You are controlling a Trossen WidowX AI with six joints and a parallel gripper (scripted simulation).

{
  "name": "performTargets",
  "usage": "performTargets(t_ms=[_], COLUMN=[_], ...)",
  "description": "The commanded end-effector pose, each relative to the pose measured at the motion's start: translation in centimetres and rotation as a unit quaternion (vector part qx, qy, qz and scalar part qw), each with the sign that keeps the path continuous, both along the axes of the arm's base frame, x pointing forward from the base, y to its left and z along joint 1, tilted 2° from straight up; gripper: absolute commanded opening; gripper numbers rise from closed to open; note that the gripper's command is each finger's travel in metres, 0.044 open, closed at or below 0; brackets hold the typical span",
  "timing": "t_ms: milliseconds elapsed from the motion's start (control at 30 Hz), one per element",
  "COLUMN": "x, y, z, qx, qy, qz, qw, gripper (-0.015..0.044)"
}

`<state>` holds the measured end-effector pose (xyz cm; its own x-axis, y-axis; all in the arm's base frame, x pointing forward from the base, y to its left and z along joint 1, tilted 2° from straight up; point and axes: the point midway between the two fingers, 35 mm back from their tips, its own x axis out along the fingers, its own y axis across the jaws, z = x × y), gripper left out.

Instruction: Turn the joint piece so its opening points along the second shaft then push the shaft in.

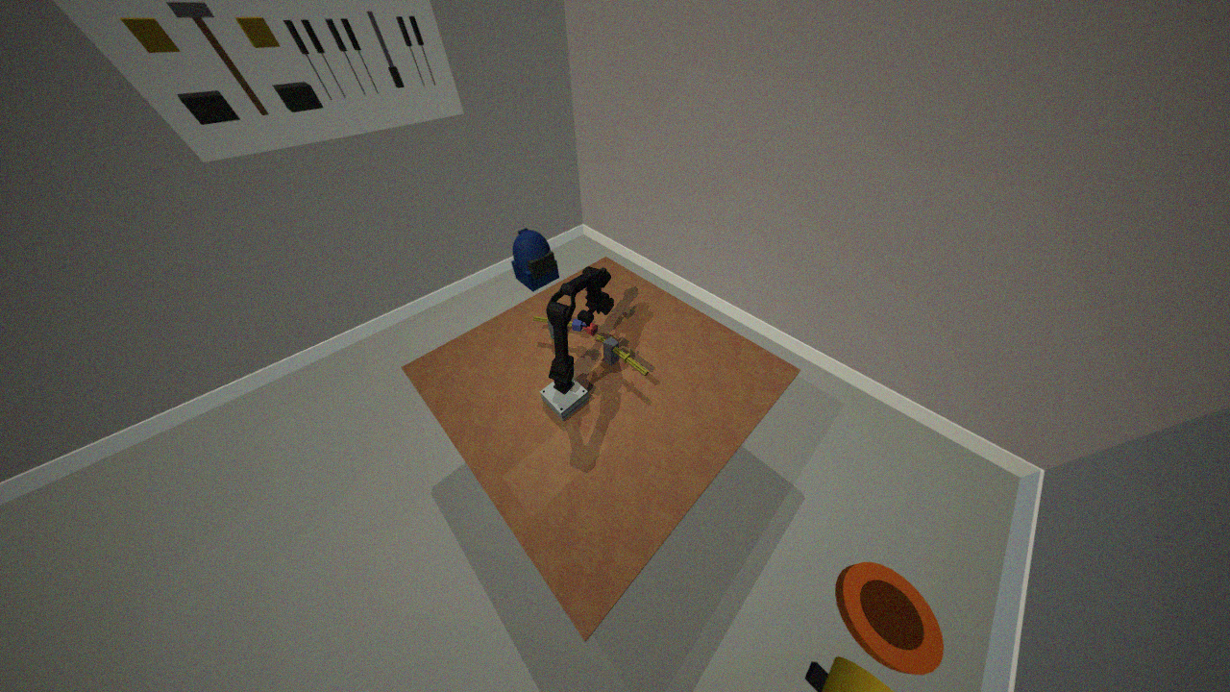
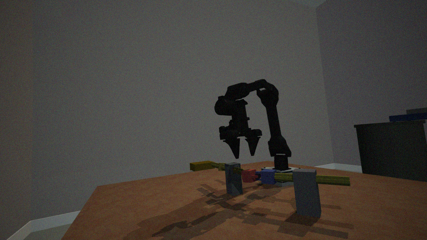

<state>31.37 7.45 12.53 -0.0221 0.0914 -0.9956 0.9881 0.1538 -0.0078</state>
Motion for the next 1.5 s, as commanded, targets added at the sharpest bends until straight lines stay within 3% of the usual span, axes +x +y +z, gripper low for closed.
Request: performTargets(t_ms=[0,433,1367,1467], x=[0.0,-0.3,-0.3,-0.3], y=[0.1,0.1,0.4,0.4], z=[-1.3,-7.3,-10.7,-10.7], qx=[0.002,0.002,0.002,0.002], qy=[0.003,0.004,0.004,0.004], qz=[-0.006,-0.005,-0.005,-0.005], qw=[1.0,1.0,1.0,1.0], gripper=[0.044,0.044,0.044,0.0361])
